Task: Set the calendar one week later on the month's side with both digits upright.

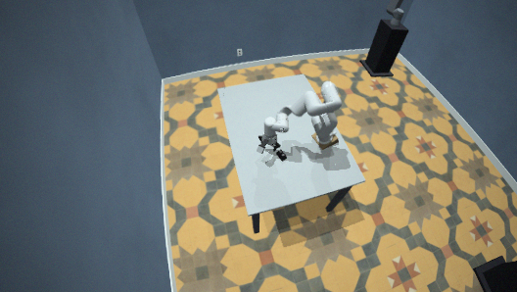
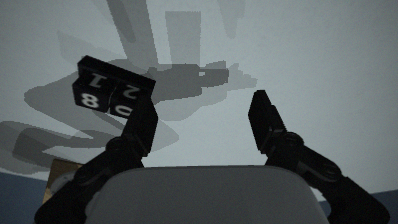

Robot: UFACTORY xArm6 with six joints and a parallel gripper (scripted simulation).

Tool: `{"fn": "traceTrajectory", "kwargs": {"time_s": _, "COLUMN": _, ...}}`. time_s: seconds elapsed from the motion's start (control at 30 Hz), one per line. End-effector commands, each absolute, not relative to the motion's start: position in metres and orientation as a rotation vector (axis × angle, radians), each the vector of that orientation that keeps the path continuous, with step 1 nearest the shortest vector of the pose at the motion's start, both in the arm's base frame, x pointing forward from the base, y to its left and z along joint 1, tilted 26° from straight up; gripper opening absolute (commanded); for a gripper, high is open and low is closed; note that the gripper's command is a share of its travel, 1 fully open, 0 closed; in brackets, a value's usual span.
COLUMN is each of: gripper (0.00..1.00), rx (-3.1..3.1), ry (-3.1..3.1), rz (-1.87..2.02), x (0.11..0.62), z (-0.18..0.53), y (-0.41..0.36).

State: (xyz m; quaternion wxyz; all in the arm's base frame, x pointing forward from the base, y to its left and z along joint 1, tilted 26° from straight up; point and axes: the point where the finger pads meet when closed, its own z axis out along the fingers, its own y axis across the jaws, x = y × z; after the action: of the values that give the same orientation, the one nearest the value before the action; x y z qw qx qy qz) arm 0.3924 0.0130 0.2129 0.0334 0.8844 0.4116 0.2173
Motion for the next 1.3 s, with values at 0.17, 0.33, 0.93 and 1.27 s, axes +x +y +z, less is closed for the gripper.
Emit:
{"fn": "traceTrajectory", "kwargs": {"time_s": 0.17, "gripper": 1.00, "rx": 2.845, "ry": 1.041, "rz": 0.689, "x": 0.387, "z": 0.212, "y": 0.009}}
{"fn": "traceTrajectory", "kwargs": {"time_s": 0.33, "gripper": 1.00, "rx": 2.916, "ry": 0.901, "rz": 0.695, "x": 0.383, "z": 0.210, "y": 0.007}}
{"fn": "traceTrajectory", "kwargs": {"time_s": 0.93, "gripper": 1.00, "rx": 3.065, "ry": 0.523, "rz": 0.705, "x": 0.354, "z": 0.194, "y": -0.009}}
{"fn": "traceTrajectory", "kwargs": {"time_s": 1.27, "gripper": 1.00, "rx": 3.148, "ry": 0.211, "rz": 0.704, "x": 0.349, "z": 0.192, "y": -0.012}}
